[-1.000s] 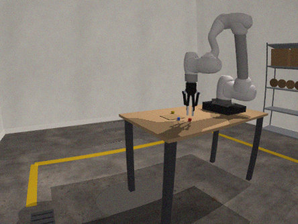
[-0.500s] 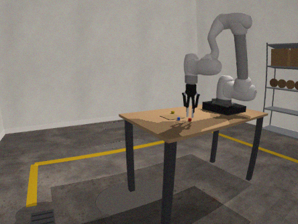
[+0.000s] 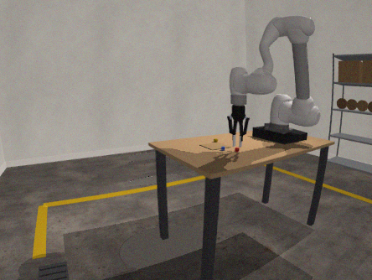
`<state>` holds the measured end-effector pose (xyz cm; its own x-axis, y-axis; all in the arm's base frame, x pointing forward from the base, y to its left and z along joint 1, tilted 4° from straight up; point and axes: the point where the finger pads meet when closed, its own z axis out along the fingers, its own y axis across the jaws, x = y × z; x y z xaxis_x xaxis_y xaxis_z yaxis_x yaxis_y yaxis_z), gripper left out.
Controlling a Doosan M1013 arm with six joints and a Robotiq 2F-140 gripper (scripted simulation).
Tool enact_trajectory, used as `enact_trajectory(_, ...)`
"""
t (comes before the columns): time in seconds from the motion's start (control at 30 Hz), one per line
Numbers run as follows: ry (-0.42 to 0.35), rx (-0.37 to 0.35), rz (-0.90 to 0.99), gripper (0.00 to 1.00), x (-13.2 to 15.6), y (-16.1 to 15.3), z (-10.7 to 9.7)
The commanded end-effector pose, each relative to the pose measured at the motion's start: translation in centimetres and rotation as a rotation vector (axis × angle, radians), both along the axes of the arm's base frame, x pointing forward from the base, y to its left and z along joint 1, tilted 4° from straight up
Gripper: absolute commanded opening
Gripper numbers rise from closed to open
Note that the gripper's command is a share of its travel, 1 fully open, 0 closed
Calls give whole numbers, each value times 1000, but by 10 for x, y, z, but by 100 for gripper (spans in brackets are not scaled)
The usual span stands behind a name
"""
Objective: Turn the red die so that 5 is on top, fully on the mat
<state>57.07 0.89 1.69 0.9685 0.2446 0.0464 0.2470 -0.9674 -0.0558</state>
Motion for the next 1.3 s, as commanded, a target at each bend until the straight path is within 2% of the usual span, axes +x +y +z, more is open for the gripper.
enact_trajectory(0.0, 0, 0, 0, 21, 0, 0, 0)
enact_trajectory(0.97, 0, 0, 0, 21, 0, 0, 0)
enact_trajectory(1.27, 0, 0, 0, 21, 0, 1, -8)
